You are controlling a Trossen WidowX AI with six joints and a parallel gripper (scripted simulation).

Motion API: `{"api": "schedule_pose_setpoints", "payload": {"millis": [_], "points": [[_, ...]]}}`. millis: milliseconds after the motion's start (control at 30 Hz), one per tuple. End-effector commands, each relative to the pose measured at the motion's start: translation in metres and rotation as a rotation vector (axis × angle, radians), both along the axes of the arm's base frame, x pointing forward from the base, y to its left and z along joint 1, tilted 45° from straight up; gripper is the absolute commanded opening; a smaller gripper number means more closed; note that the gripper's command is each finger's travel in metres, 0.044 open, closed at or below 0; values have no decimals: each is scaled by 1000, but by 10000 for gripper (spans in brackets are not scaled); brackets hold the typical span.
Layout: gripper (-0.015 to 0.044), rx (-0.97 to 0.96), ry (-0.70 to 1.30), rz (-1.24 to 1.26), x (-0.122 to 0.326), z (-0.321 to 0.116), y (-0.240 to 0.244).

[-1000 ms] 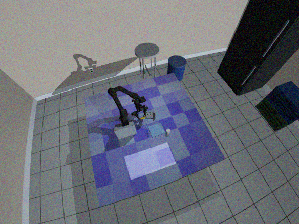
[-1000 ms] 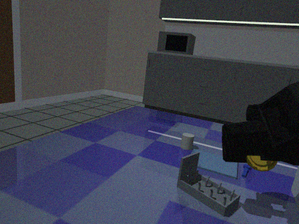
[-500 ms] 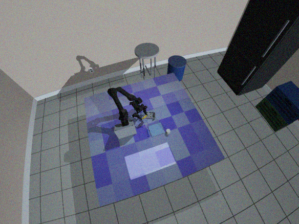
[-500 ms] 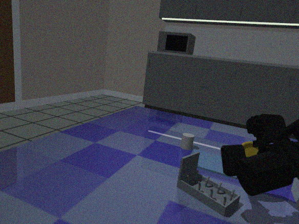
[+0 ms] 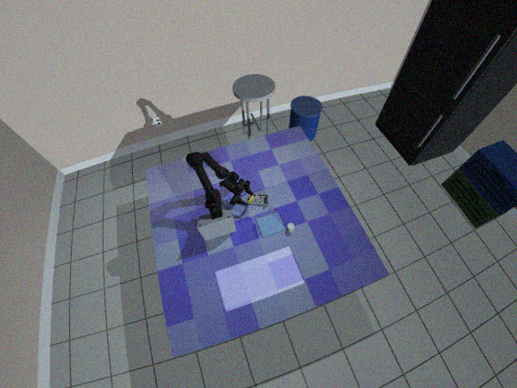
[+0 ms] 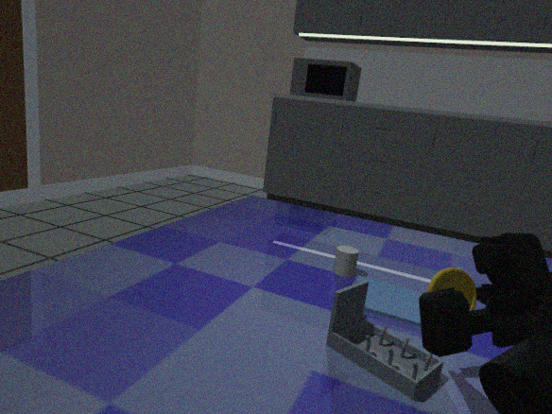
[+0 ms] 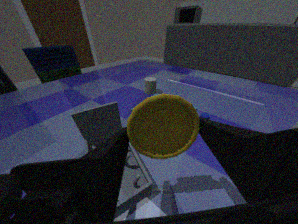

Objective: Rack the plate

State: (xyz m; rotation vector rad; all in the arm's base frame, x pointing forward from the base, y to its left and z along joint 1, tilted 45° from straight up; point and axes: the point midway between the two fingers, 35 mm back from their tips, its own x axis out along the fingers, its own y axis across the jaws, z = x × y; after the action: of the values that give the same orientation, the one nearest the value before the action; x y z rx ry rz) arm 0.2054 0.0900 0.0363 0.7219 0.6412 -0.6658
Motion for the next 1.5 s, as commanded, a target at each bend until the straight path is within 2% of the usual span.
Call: {"api": "schedule_pose_setpoints", "payload": {"millis": [0,700,1067,1467], "points": [[0,-15,-88,30,0,4,6],[0,7,-489,169,-16,32,35],[0,8,-492,170,-15,32,36],[0,8,-486,170,-3,12,49]]}}
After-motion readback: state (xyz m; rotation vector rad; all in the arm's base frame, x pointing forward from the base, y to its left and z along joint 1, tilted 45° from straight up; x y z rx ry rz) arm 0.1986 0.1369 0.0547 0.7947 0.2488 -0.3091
